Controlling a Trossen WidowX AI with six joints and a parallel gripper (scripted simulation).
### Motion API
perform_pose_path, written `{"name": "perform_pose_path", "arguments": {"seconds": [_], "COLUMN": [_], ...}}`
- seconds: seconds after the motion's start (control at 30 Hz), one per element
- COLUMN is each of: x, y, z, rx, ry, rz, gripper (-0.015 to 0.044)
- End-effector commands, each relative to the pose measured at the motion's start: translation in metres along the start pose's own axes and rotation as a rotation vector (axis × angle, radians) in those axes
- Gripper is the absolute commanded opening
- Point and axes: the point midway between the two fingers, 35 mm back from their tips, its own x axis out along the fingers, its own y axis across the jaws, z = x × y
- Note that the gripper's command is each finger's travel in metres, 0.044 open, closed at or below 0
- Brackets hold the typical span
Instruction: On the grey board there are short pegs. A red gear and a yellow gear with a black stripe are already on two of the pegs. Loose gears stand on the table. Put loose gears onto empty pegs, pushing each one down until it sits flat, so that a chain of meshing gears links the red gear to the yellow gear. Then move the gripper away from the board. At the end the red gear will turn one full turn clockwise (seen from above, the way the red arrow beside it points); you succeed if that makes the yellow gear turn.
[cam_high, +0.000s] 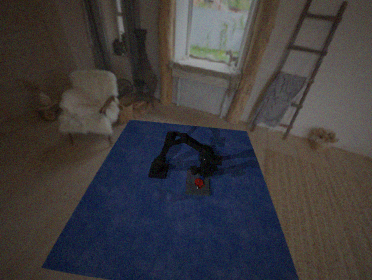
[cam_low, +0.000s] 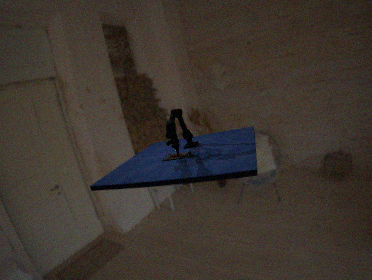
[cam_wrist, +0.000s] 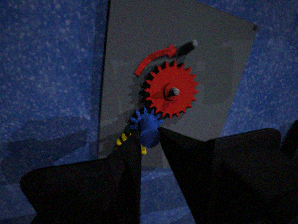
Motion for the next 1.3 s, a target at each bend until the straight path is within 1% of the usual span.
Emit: {"name": "perform_pose_path", "arguments": {"seconds": [0.0,0.03,0.07,0.2,0.3,0.4,0.5,0.53,0.57,0.67,0.7,0.87,0.9,1.27], "x": [-0.004,-0.004,-0.004,-0.008,-0.021,-0.043,-0.048,-0.041,-0.047,-0.081,-0.087,-0.089,-0.089,-0.089], "y": [0.000,0.000,0.000,0.000,0.001,0.000,0.000,0.001,0.001,-0.002,-0.003,-0.004,-0.004,-0.004], "z": [0.000,0.000,0.000,0.000,0.001,0.000,0.000,0.001,0.001,0.000,-0.001,-0.001,-0.001,-0.001], "rx": [0.028,0.028,0.028,0.028,0.028,0.028,0.028,0.024,0.024,0.024,0.024,0.024,0.024,0.024], "ry": [0.000,0.000,0.000,0.000,0.000,0.000,0.000,0.001,0.001,0.001,0.001,0.001,0.001,0.001], "rz": [0.000,0.000,0.000,0.000,0.001,0.001,0.001,-0.003,-0.003,-0.003,-0.003,-0.003,-0.003,-0.003], "gripper": [0.0105,0.0131,0.0140,0.0140,0.0140,0.0140,0.0140,0.0166,0.0193,0.0271,0.0298,0.0429,0.0440,0.0440]}}
